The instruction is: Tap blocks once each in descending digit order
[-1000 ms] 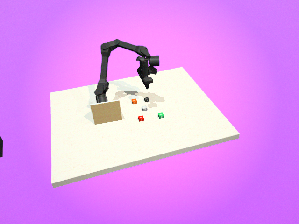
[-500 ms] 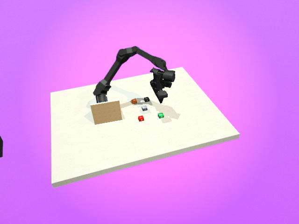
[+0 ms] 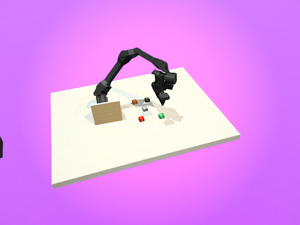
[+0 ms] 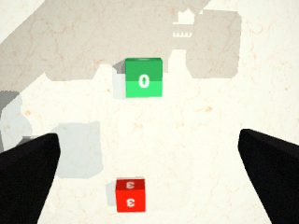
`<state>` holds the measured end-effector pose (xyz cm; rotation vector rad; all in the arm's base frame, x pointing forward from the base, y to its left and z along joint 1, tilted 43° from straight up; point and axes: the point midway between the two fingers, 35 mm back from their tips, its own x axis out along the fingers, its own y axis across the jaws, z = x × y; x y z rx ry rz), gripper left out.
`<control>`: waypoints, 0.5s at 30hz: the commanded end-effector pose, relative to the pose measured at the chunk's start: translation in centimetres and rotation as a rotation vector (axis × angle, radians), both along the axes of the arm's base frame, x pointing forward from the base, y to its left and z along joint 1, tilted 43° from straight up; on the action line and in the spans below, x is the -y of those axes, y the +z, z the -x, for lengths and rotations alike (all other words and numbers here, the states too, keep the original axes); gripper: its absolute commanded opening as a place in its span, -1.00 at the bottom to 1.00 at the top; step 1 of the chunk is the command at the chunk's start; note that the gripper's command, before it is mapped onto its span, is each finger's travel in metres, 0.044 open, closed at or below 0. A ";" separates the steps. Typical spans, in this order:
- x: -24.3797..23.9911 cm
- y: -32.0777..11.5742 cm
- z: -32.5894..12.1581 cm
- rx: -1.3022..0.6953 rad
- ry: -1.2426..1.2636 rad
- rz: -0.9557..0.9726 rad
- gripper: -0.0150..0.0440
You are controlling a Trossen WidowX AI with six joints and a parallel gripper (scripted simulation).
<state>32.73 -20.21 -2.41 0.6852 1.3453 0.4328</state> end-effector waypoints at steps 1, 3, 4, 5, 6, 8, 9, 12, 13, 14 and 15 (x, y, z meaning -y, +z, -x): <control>0.0 -0.2 0.1 -0.004 0.006 -0.001 0.86; 0.0 -0.2 0.1 -0.004 0.006 -0.001 0.86; 0.0 -0.2 0.1 -0.004 0.006 -0.001 0.86; 0.0 -0.2 0.1 -0.004 0.006 -0.001 0.86; -0.2 0.0 0.1 -0.004 0.006 -0.001 0.86; -1.3 1.5 0.2 -0.005 0.005 0.000 0.86; -2.2 2.6 0.3 -0.006 0.005 0.001 0.86; -5.0 5.7 1.1 -0.008 0.004 0.002 0.86; -6.0 6.7 1.4 -0.008 0.004 0.002 0.86; -7.0 7.6 1.8 -0.008 0.004 0.002 0.86; -8.0 8.4 2.3 -0.009 0.004 0.002 0.86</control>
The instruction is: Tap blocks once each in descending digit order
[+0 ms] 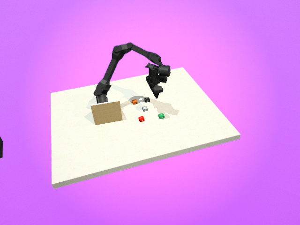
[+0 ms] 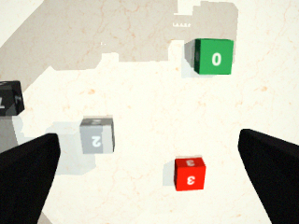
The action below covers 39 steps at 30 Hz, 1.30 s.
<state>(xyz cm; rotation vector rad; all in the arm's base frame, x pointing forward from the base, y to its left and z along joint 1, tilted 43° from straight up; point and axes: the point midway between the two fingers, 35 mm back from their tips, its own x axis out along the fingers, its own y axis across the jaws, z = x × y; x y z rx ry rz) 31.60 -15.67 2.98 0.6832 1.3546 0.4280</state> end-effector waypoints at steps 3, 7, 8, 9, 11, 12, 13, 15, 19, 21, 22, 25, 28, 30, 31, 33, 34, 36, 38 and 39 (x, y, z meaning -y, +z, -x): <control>-6.4 5.2 2.8 -0.001 0.002 -0.005 0.86; -10.3 7.4 5.5 -0.002 0.003 -0.009 0.86; -11.3 7.7 6.2 -0.002 0.003 -0.010 0.86; -12.2 8.1 7.0 -0.002 0.004 -0.012 0.86; -13.8 8.5 8.6 -0.002 0.004 -0.015 0.86; -14.3 8.6 9.0 -0.002 0.005 -0.016 0.86; -14.4 8.6 9.1 -0.002 0.005 -0.017 0.86; -14.4 8.6 9.1 -0.002 0.005 -0.017 0.86; -14.4 8.6 9.1 -0.002 0.005 -0.017 0.86; -15.0 7.7 8.8 -0.002 0.004 -0.014 0.69; -15.9 6.7 8.4 -0.003 0.004 -0.012 0.60; -19.0 3.4 7.7 -0.001 0.004 -0.016 0.33; -19.8 2.8 7.7 0.000 0.005 -0.019 0.06; -19.8 2.8 7.7 0.000 0.005 -0.019 -0.11; -19.8 2.8 7.7 0.000 0.005 -0.019 -0.20; -19.8 2.8 7.7 0.000 0.005 -0.019 -0.38; -19.8 2.8 7.7 0.000 0.005 -0.019 -0.42; -19.8 2.8 7.7 0.000 0.005 -0.019 -0.42; -19.8 2.8 7.7 0.000 0.005 -0.019 -0.42; -19.8 2.8 7.7 0.000 0.005 -0.019 -0.42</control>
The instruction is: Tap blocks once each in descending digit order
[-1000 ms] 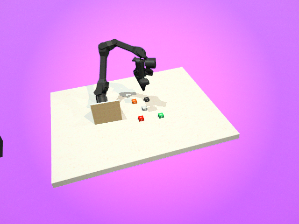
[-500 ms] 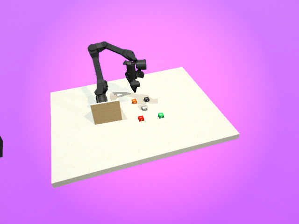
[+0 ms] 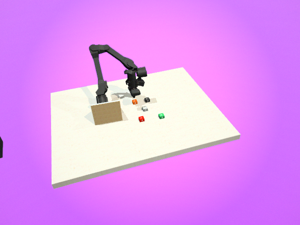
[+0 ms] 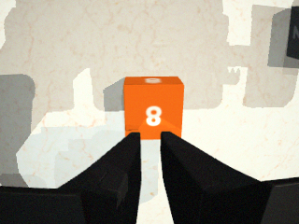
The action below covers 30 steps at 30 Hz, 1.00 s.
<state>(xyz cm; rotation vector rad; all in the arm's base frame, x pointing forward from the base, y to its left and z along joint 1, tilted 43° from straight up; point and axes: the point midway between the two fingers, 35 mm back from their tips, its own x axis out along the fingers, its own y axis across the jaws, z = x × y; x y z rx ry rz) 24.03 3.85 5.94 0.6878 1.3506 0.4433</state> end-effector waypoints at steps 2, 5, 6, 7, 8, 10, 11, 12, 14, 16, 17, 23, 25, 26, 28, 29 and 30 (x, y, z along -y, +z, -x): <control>-0.3 -0.2 0.1 -0.005 -0.002 -0.007 -0.42; -0.3 -0.2 0.1 -0.005 -0.002 -0.007 -0.42; -0.3 -0.2 0.1 -0.005 -0.002 -0.007 -0.42; -0.3 -0.2 0.1 -0.005 -0.002 -0.007 -0.42; -0.3 -0.3 0.1 -0.005 -0.002 -0.007 -0.42; -0.5 -0.5 0.0 -0.005 -0.002 -0.007 -0.42; -0.6 -0.6 0.0 -0.005 -0.001 -0.006 -0.42; -0.7 -0.7 -0.1 -0.005 -0.001 -0.006 -0.42; -0.9 -1.0 -0.1 -0.005 -0.001 -0.006 -0.42; -1.2 -1.2 -0.2 -0.005 -0.001 -0.006 -0.42; -1.3 -1.3 -0.2 -0.005 -0.001 -0.006 -0.42; -1.9 -2.0 -0.4 -0.005 -0.002 -0.007 -0.42; -2.1 -2.2 -0.4 -0.005 -0.002 -0.008 -0.42; -2.2 -2.3 -0.4 -0.005 -0.002 -0.008 -0.42; -2.3 -2.4 -0.4 -0.005 -0.002 -0.008 -0.42; -2.3 -2.4 -0.4 -0.005 -0.002 -0.008 -0.42; -2.3 -2.4 -0.4 -0.005 -0.002 -0.008 -0.42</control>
